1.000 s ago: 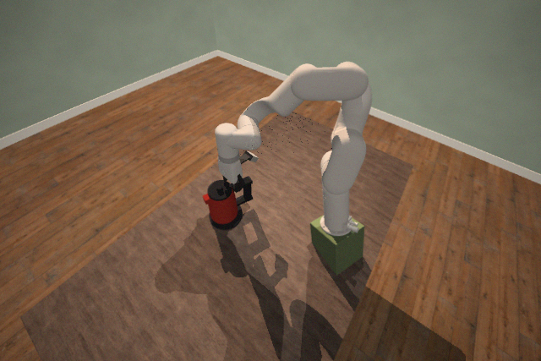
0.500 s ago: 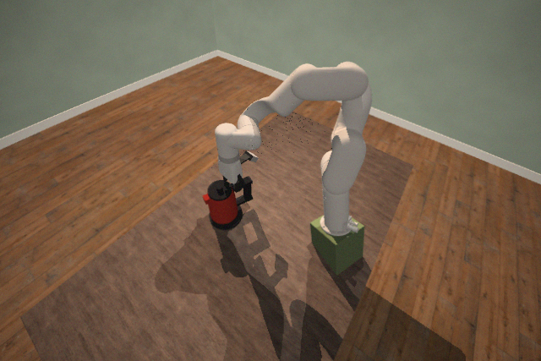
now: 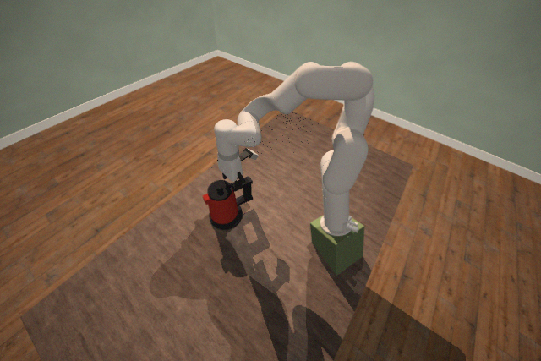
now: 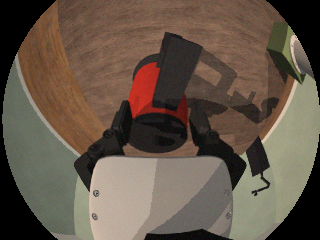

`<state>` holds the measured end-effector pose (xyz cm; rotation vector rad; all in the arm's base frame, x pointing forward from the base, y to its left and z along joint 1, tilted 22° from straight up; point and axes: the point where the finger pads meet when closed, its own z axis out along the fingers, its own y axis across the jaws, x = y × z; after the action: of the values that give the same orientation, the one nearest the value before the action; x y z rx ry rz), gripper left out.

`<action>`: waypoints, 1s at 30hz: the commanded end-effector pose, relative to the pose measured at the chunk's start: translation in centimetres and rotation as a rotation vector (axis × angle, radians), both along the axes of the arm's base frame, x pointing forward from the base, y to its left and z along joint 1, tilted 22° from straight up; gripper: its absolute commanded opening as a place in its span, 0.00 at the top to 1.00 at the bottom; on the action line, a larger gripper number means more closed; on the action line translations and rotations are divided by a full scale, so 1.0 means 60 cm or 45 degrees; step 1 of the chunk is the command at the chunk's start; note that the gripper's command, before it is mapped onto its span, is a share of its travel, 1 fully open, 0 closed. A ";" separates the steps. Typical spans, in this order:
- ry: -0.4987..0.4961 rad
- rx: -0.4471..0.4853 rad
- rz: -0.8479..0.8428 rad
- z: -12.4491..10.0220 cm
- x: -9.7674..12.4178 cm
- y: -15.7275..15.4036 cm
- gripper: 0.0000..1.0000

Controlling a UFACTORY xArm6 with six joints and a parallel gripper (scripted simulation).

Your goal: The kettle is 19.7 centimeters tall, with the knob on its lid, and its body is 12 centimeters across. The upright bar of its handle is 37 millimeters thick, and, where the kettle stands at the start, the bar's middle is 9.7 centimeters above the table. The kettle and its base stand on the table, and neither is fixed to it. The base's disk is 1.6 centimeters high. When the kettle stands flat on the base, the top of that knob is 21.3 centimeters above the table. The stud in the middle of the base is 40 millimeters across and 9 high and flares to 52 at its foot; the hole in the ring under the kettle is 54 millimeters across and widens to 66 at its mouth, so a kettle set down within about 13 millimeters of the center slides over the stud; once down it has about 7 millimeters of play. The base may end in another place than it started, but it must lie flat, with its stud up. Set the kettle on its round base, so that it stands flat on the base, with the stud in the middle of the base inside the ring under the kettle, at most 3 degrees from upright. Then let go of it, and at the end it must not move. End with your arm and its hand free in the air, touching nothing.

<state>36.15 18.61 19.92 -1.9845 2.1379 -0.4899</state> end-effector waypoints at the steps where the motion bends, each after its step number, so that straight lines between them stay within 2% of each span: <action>1: -0.005 0.003 0.001 0.030 -0.009 0.005 0.19; 2: -0.005 0.003 0.001 0.030 -0.009 0.005 0.19; 12: -0.005 0.003 0.001 0.161 -0.059 0.020 0.19; 17: -0.005 0.003 0.001 0.210 -0.078 0.026 0.19; 23: -0.005 0.003 0.001 0.225 -0.084 0.028 0.19; 30: -0.005 0.003 0.001 0.227 -0.085 0.028 0.19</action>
<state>31.05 20.25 33.30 -1.9844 2.1375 -0.4910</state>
